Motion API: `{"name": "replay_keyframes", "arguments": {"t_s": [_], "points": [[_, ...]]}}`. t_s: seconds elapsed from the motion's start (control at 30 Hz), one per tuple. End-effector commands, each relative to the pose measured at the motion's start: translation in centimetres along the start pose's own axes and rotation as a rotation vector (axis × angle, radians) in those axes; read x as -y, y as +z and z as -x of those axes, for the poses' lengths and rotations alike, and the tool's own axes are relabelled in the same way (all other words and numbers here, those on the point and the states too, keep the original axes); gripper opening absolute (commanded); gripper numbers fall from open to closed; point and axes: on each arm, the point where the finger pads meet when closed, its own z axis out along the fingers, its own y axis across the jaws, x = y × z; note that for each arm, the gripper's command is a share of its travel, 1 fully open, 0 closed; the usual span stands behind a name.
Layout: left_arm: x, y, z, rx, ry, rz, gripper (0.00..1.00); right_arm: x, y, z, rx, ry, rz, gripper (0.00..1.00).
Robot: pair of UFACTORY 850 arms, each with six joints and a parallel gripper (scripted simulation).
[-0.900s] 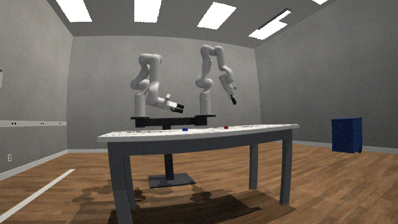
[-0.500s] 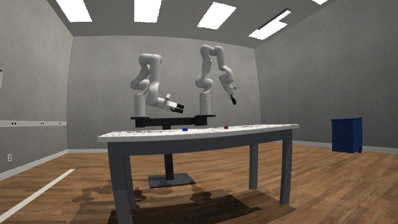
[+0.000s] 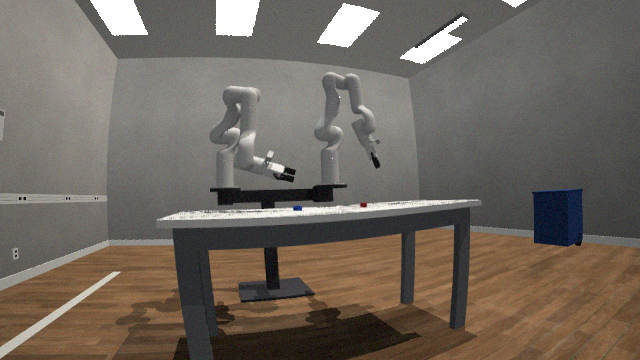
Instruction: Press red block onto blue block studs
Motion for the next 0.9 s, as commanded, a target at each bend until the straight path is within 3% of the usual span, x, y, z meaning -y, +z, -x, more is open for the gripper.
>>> {"name": "replay_keyframes", "arguments": {"t_s": [0.0, 0.2, 0.37, 0.7, 0.77, 0.87], "points": [[0.0, 0.0, -0.1, -0.002, -0.001, 0.001, 1.0, -0.3, -0.7, -0.7, -0.004, 0.012, -0.001, 1.0], [0.0, 0.0, -0.1, -0.002, -0.001, 0.001, 1.0, -0.8, -2.0, -1.7, -0.01, 0.036, -0.002, 1.0], [0.0, 0.0, -0.1, -0.002, -0.001, 0.001, 1.0, -1.9, -4.7, -3.8, -0.019, 0.083, -0.003, 1.0], [0.0, 0.0, -0.1, -0.002, -0.001, 0.001, 1.0, -4.5, -14.7, -9.0, -0.026, 0.236, 0.009, 1.0], [0.0, 0.0, -0.1, -0.002, -0.001, 0.001, 1.0, -4.5, -14.7, -9.0, -0.026, 0.236, 0.009, 1.0], [0.0, 0.0, -0.1, -0.002, -0.001, 0.001, 1.0, -5.2, -19.5, -10.7, -0.021, 0.296, 0.023, 1.0]]}}
